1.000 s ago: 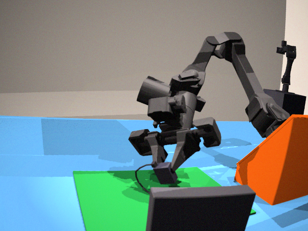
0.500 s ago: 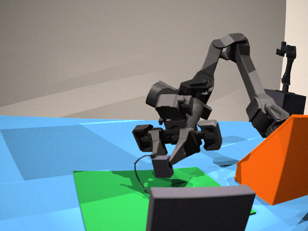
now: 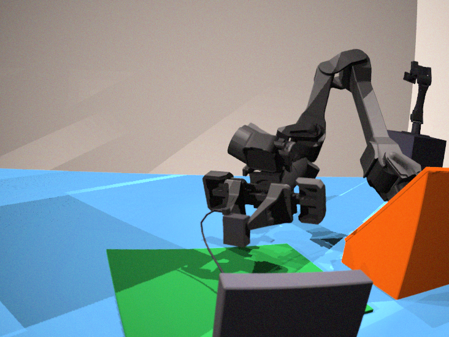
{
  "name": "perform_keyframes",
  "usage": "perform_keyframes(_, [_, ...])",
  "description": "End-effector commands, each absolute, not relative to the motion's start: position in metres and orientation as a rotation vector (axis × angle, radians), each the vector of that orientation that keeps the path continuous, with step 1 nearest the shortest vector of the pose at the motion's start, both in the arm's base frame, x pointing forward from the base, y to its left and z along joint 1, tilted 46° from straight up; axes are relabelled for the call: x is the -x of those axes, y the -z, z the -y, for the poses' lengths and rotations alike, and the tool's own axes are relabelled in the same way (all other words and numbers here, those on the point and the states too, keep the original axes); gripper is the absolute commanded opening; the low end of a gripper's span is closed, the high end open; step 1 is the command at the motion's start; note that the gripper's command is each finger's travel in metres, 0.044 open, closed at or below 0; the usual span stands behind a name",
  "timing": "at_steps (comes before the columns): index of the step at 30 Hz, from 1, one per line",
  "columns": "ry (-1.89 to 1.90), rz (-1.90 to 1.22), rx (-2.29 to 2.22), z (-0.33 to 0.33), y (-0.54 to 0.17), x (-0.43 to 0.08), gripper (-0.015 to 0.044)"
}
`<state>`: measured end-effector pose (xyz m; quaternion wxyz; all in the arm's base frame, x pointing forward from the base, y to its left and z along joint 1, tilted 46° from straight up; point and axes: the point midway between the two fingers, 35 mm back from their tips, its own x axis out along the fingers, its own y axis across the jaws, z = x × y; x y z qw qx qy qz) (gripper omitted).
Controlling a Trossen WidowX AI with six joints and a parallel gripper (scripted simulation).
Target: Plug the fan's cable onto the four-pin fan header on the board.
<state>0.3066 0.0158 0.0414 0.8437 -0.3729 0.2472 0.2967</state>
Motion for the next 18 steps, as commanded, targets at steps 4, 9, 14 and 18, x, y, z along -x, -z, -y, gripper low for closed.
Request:
perform_keyframes(4, [-0.632, -0.418, 0.833, -0.0157, -0.0501, -0.3013, 0.0])
perform_keyframes(9, [-0.632, -0.362, 0.861, -0.0154, -0.0545, -0.2976, 0.0])
perform_keyframes(14, [-0.629, -0.391, 0.847, -0.0181, -0.0547, -0.2984, 0.0])
perform_keyframes(18, [-0.629, -0.394, 0.846, -0.0183, -0.0547, -0.2985, 0.0])
